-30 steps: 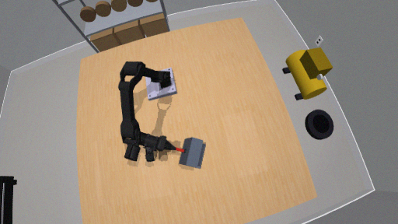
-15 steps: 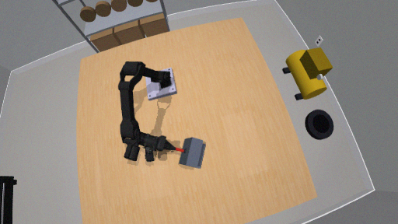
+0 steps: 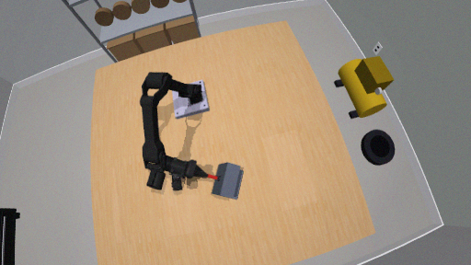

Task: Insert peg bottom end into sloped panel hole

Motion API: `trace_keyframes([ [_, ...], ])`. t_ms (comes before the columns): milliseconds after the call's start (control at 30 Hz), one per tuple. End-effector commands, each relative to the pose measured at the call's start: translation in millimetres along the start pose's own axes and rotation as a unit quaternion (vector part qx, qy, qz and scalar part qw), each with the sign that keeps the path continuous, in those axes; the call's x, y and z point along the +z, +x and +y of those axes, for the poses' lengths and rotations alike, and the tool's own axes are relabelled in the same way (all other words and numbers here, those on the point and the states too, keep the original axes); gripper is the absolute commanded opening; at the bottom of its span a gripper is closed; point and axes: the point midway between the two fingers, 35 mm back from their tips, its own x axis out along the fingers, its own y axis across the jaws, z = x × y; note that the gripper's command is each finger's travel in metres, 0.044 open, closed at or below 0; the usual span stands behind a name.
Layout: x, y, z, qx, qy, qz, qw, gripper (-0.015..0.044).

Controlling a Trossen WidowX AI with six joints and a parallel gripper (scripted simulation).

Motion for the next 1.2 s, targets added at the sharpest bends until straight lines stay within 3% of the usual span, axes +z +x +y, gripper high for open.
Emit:
trace_keyframes([
  [0, -2.6, 2.0, -2.0, 0.0, 0.001, 0.002, 1.0, 0.0],
  [1167, -3.3, 20.6, -1.1, 0.001, 0.001, 0.002, 1.0, 0.0],
])
